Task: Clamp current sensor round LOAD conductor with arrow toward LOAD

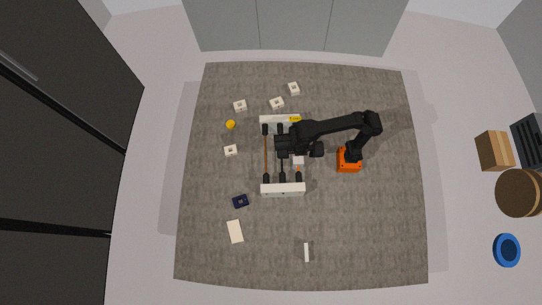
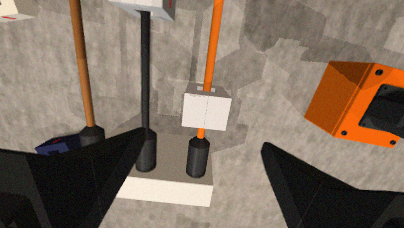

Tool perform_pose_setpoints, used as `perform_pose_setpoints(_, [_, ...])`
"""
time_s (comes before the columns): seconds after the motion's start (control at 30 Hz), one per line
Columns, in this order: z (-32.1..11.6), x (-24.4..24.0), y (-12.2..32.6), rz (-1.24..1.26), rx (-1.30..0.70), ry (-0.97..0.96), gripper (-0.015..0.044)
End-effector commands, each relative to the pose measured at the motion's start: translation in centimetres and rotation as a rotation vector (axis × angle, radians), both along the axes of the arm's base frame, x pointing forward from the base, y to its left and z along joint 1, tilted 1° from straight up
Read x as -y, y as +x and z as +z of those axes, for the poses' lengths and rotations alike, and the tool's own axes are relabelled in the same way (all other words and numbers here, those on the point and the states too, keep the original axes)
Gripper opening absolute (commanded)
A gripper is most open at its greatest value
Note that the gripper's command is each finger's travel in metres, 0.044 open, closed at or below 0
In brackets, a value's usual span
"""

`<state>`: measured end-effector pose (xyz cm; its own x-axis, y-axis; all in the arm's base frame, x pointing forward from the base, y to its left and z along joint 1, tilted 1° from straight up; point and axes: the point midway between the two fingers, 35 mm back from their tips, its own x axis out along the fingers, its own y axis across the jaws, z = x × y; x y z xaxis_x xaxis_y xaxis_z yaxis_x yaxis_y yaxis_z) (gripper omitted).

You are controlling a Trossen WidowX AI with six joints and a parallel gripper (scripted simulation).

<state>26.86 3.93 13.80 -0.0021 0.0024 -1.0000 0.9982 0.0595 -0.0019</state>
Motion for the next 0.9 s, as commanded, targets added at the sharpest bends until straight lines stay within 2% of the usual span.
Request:
perform_pose_setpoints(0.0, [0.07,-0.08,-0.01,0.004,-0.001,0.006,0.044])
perform_pose_setpoints(0.87, [-0.11,0.35,-0.12,0.046,-0.009,0.015,0.044])
